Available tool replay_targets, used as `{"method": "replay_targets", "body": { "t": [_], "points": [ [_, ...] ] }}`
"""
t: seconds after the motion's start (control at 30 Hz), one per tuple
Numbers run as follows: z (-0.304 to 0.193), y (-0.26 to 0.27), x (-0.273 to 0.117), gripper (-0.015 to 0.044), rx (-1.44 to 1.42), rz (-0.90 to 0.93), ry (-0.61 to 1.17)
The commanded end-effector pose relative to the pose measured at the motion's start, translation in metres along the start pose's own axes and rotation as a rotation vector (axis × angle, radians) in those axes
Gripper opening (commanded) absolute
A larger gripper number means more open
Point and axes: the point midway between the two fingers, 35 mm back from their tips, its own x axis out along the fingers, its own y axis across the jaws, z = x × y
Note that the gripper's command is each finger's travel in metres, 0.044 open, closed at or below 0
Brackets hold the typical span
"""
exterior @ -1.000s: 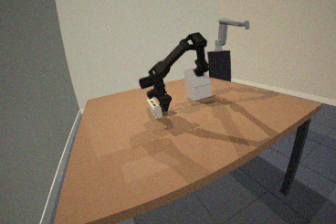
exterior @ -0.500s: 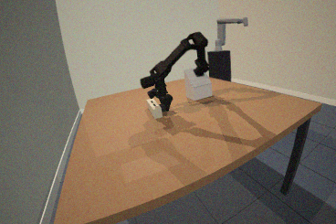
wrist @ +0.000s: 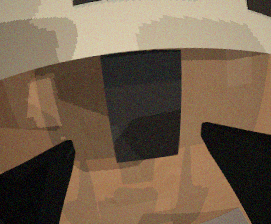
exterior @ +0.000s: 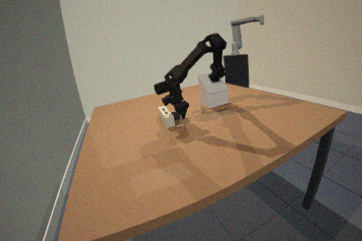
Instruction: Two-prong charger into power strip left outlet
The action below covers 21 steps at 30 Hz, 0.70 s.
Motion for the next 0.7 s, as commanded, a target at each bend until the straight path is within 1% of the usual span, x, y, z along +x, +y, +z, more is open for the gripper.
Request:
{"method": "replay_targets", "body": {
  "t": [0.0,0.67],
  "points": [
    [-0.005,0.0,0.0,0.044,0.003,-0.005,-0.003],
    [-0.026,0.0,0.002,0.044,0.004,-0.005,-0.002]
  ]
}}
